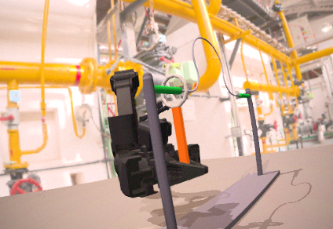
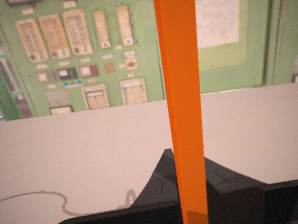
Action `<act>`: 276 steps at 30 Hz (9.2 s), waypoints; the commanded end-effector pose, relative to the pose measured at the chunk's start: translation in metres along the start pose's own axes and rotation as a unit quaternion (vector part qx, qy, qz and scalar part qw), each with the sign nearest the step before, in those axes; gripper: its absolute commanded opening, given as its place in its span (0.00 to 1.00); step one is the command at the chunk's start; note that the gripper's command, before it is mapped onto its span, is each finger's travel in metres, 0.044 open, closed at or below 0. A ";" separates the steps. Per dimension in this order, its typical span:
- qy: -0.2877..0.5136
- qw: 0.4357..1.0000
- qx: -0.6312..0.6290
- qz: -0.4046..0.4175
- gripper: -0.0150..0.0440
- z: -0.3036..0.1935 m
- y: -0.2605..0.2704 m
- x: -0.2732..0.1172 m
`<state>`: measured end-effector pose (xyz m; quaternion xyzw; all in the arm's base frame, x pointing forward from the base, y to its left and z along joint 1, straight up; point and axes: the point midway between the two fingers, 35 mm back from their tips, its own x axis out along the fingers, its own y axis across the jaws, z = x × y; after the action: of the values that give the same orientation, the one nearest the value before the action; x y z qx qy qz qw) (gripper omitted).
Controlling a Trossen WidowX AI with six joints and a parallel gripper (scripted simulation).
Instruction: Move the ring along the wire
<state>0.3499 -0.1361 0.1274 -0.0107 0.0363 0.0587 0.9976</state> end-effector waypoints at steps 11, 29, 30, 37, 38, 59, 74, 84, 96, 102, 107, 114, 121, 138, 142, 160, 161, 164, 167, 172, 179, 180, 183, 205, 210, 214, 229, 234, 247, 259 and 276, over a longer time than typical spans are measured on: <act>0.000 1.000 0.002 0.001 0.00 0.001 0.000 0.000; -0.001 1.000 0.002 0.002 0.00 0.001 0.013 0.000; -0.001 1.000 0.002 0.002 0.00 0.001 0.014 0.000; -0.001 1.000 0.004 0.003 0.00 0.001 0.021 0.000; -0.001 1.000 0.005 0.003 0.00 0.001 0.023 0.000; -0.003 0.998 0.060 0.009 0.00 0.002 0.058 0.001; -0.005 0.983 0.183 0.021 0.00 0.013 0.103 0.000; 0.001 0.960 0.278 0.032 0.00 0.028 0.133 -0.003; 0.053 0.931 0.356 0.062 0.00 0.046 0.155 -0.018; 0.088 0.905 0.408 0.086 0.00 0.060 0.168 -0.030; 0.117 0.878 0.450 0.111 0.00 0.074 0.177 -0.041; 0.163 0.826 0.516 0.158 0.00 0.100 0.188 -0.059; 0.193 0.770 0.573 0.205 0.00 0.125 0.192 -0.074; 0.173 0.677 0.674 0.239 0.00 0.173 0.197 -0.078; 0.169 0.662 0.689 0.243 0.00 0.181 0.196 -0.079; 0.174 0.668 0.684 0.238 0.00 0.197 0.193 -0.081; 0.175 0.671 0.680 0.237 0.00 0.196 0.193 -0.081; 0.179 0.684 0.668 0.232 0.00 0.195 0.193 -0.080; 0.183 0.698 0.655 0.226 0.00 0.194 0.193 -0.080; 0.190 0.722 0.629 0.216 0.00 0.190 0.192 -0.080; 0.200 0.758 0.588 0.200 0.00 0.184 0.191 -0.080; 0.202 0.763 0.582 0.197 0.00 0.183 0.191 -0.079; 0.206 0.777 0.563 0.190 0.00 0.181 0.191 -0.079; 0.232 0.869 0.417 0.129 0.00 0.163 0.182 -0.078; 0.237 0.886 0.381 0.115 0.00 0.160 0.179 -0.078; 0.240 0.899 0.353 0.103 0.00 0.157 0.177 -0.077; 0.248 0.936 0.242 0.057 0.00 0.149 0.166 -0.077; 0.250 0.946 0.203 0.042 0.00 0.147 0.162 -0.077; 0.250 0.963 0.103 0.001 0.00 0.143 0.151 -0.076; 0.247 0.968 0.009 -0.035 0.00 0.141 0.140 -0.076; 0.238 0.960 -0.123 -0.087 0.00 0.143 0.125 -0.076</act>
<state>0.2692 -0.0151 0.2719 -0.1234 0.2694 -0.0196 0.9549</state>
